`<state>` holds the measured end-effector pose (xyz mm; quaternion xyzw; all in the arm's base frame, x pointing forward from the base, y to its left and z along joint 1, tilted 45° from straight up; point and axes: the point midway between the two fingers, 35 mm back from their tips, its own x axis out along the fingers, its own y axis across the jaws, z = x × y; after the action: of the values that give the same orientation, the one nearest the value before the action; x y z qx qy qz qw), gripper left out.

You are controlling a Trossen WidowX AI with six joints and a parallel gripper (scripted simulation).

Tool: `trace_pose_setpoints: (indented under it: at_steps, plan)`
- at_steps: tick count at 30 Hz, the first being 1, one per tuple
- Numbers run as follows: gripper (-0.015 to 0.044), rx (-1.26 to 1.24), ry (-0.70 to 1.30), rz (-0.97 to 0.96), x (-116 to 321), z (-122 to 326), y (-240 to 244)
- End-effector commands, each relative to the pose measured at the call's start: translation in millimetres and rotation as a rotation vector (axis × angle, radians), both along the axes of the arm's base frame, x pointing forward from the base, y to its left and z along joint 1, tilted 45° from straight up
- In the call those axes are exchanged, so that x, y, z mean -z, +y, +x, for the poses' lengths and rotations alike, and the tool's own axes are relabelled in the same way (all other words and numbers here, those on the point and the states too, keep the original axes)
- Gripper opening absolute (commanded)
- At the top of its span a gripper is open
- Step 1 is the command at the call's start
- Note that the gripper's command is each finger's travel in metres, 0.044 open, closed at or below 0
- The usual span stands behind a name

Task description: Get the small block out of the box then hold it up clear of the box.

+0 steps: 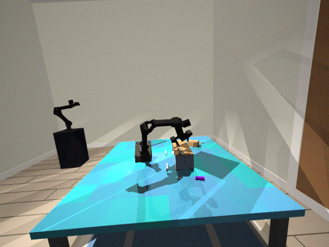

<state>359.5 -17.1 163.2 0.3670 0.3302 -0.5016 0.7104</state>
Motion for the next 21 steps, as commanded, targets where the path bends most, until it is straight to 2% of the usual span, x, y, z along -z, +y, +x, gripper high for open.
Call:
trace_pose_setpoints:
  at_steps: [1,5,21]
  plan:
    - [0.0400,0.155,0.094,0.074,30.6,-45.1,19.6]
    - [0.0400,0.277,0.162,0.092,47.3,-78.2,28.6]
    - [0.0400,0.277,0.162,0.092,59.4,-76.4,19.2]
